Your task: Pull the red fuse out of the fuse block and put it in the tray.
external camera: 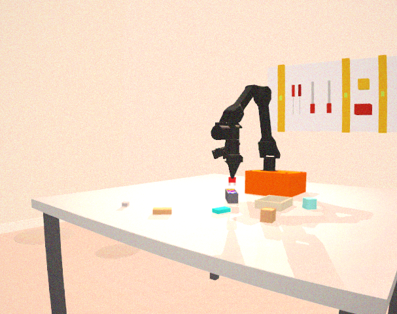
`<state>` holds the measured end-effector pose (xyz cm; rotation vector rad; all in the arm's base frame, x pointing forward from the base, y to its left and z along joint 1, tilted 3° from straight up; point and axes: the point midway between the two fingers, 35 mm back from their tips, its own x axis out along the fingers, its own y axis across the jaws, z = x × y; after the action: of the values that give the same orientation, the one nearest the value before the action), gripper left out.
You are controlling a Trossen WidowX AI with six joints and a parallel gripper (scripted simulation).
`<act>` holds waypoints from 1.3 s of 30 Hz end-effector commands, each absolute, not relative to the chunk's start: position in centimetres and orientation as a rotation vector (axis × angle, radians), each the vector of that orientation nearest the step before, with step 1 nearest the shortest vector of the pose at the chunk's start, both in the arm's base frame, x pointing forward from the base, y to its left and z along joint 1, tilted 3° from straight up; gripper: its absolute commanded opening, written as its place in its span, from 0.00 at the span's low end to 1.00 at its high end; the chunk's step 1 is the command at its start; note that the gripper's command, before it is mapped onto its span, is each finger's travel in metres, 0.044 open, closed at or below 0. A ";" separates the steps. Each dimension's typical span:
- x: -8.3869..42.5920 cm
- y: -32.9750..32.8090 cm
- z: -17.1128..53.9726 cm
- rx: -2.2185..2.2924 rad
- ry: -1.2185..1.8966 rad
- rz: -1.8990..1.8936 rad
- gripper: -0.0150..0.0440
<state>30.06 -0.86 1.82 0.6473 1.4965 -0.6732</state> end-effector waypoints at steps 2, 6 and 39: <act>30.3 -0.8 2.2 0.647 1.488 -0.671 0.25; 30.7 1.0 2.2 0.648 1.488 -0.669 0.25; 29.4 18.5 2.3 0.658 1.496 -0.660 0.25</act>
<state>29.53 17.90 2.44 0.6524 1.4936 -0.6500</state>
